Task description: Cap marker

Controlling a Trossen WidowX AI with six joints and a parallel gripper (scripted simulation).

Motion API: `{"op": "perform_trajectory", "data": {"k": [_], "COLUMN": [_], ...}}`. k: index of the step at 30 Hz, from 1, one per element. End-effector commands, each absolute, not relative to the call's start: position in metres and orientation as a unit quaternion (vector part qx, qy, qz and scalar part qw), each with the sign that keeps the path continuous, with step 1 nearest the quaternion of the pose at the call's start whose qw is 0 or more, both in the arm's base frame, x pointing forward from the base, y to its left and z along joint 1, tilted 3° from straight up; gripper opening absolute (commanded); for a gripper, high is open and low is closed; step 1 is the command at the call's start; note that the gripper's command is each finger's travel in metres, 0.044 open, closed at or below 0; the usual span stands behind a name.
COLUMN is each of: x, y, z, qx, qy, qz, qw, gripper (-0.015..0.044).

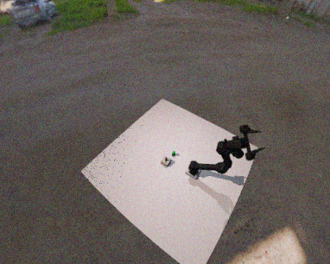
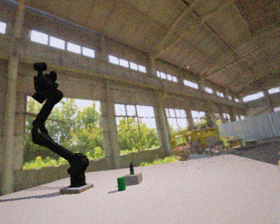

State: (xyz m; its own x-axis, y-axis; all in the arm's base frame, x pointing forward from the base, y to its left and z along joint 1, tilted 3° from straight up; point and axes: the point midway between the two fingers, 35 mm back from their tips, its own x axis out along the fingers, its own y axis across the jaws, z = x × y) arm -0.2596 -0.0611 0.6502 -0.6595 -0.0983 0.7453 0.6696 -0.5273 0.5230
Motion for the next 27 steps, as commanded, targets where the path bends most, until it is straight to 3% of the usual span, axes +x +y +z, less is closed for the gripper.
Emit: {"op": "perform_trajectory", "data": {"k": [1, 6, 17, 27], "x": [-0.258, -0.210, -0.034, 0.133], "y": [-0.061, -0.042, 0.001, 0.021], "z": [0.651, 0.677, 0.709, 0.670], "qx": [-0.339, -0.404, -0.550, -0.593], "qy": [-0.425, -0.460, -0.474, -0.392], "qz": [-0.804, -0.737, -0.514, -0.288], "qw": [0.239, 0.285, 0.457, 0.642], "gripper": [0.0374, 0.0252, 0.0252, 0.0252]}}
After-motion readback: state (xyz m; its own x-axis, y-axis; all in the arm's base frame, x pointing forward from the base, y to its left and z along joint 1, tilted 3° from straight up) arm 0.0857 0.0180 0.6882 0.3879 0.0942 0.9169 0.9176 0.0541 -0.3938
